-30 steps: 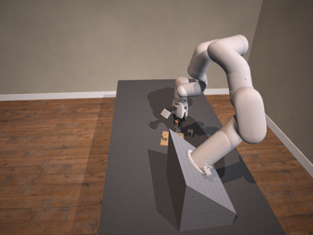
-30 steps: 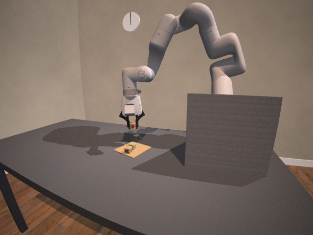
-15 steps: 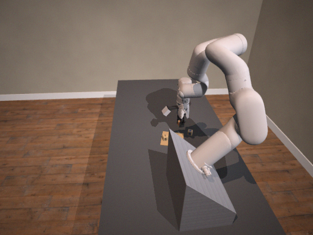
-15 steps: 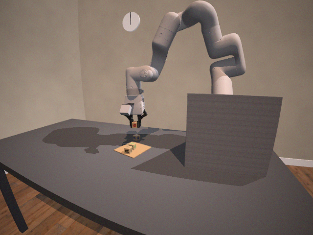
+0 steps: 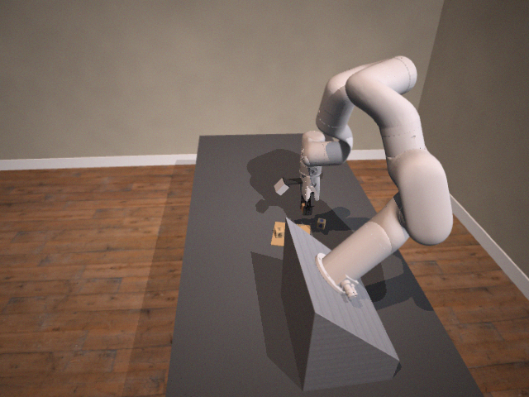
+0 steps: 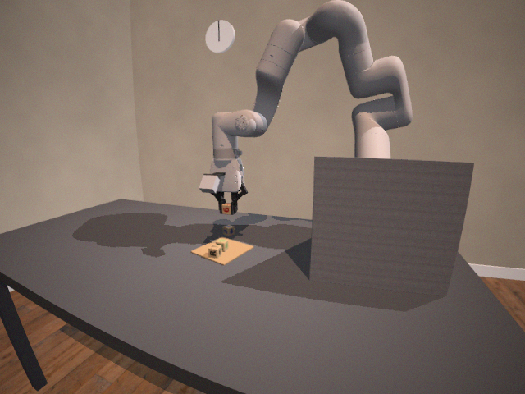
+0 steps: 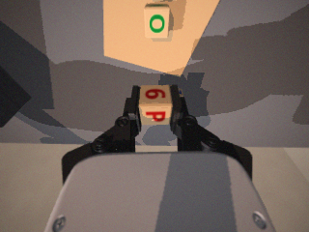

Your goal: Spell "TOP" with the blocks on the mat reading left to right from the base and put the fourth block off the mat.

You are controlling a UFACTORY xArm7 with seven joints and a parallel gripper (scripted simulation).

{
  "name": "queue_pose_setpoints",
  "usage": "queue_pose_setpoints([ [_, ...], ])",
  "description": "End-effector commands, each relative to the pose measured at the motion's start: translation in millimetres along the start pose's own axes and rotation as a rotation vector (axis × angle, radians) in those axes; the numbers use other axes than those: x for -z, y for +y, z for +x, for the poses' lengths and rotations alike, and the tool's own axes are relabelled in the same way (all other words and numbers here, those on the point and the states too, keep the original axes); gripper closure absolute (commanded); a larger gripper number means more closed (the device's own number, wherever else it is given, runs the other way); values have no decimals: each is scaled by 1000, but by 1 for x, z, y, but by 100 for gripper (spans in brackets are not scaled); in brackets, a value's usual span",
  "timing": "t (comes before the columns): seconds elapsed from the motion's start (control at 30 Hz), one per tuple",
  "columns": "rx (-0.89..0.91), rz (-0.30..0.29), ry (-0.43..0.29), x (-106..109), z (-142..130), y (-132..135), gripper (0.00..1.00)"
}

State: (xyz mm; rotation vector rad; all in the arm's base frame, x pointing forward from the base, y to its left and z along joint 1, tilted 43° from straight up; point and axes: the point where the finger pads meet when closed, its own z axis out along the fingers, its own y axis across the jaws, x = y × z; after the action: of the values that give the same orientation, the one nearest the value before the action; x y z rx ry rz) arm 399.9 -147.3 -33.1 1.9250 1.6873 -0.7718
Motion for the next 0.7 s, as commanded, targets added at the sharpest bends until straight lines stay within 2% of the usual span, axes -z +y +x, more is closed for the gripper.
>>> queue_pose_setpoints([
  [0.0,-1,-4,1,1,1,1,73],
  [0.37,-3,-3,-1,-1,1,1,73],
  [0.67,-5,-3,-4,-19,0,1,73],
])
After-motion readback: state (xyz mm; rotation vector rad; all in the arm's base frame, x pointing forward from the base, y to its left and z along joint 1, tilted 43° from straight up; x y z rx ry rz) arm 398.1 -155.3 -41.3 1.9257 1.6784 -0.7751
